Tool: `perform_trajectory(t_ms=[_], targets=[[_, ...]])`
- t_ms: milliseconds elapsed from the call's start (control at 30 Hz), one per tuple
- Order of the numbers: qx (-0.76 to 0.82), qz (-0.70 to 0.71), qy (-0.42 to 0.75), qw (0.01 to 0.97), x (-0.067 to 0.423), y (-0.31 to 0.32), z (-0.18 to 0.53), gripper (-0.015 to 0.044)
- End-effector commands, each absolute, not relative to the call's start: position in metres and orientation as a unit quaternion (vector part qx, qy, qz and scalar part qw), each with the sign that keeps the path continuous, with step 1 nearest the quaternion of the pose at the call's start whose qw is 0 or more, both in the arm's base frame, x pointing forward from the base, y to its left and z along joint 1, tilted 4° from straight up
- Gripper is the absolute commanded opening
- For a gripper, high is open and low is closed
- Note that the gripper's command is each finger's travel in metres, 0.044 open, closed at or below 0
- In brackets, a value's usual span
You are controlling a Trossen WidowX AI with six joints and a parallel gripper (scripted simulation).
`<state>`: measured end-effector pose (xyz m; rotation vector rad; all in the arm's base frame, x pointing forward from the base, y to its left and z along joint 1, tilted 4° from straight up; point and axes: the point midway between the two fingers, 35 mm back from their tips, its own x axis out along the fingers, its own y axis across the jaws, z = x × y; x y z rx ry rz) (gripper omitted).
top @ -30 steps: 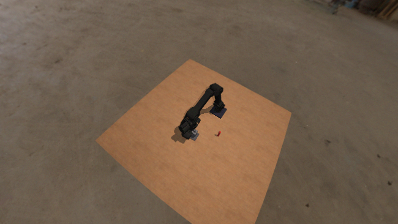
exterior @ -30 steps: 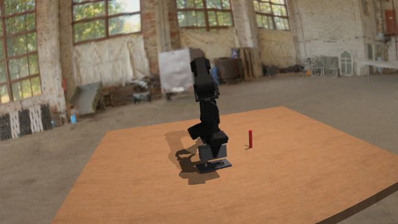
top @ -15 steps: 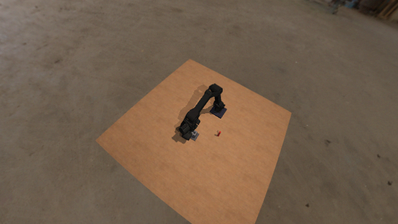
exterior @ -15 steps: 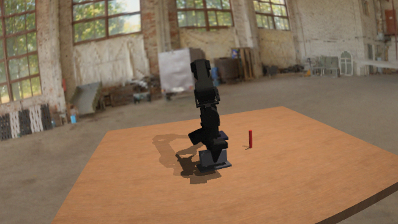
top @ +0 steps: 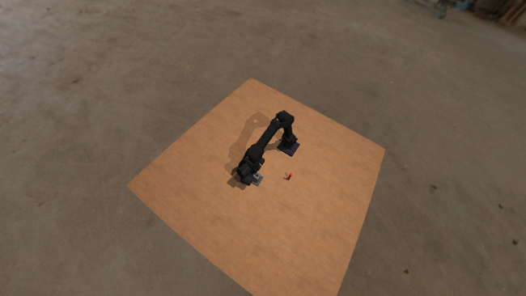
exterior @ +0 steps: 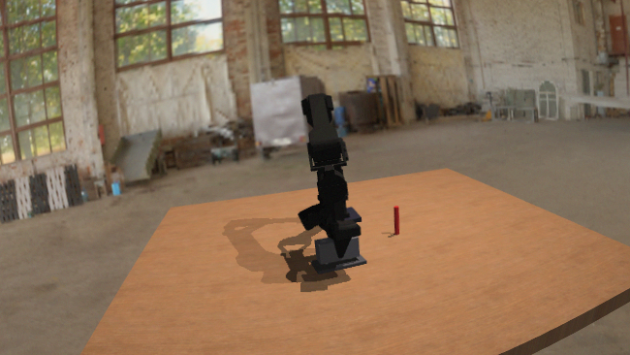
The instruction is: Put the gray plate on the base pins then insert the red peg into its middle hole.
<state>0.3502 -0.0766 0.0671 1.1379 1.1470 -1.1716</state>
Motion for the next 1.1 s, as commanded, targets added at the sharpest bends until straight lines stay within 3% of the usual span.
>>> perform_trajectory(t_ms=[0, 300, 500, 767, 1067], targets=[[0.479, -0.493, 0.483, 0.542, 0.35, -0.077, 0.068, 0.021], [0.479, -0.493, 0.483, 0.542, 0.35, -0.077, 0.068, 0.044], [0.479, -0.493, 0.483, 0.542, 0.352, -0.076, 0.076, 0.044], [0.477, -0.494, 0.485, 0.541, 0.348, -0.069, 0.175, 0.044], [0.472, -0.489, 0.49, 0.545, 0.349, -0.058, 0.184, 0.044]])
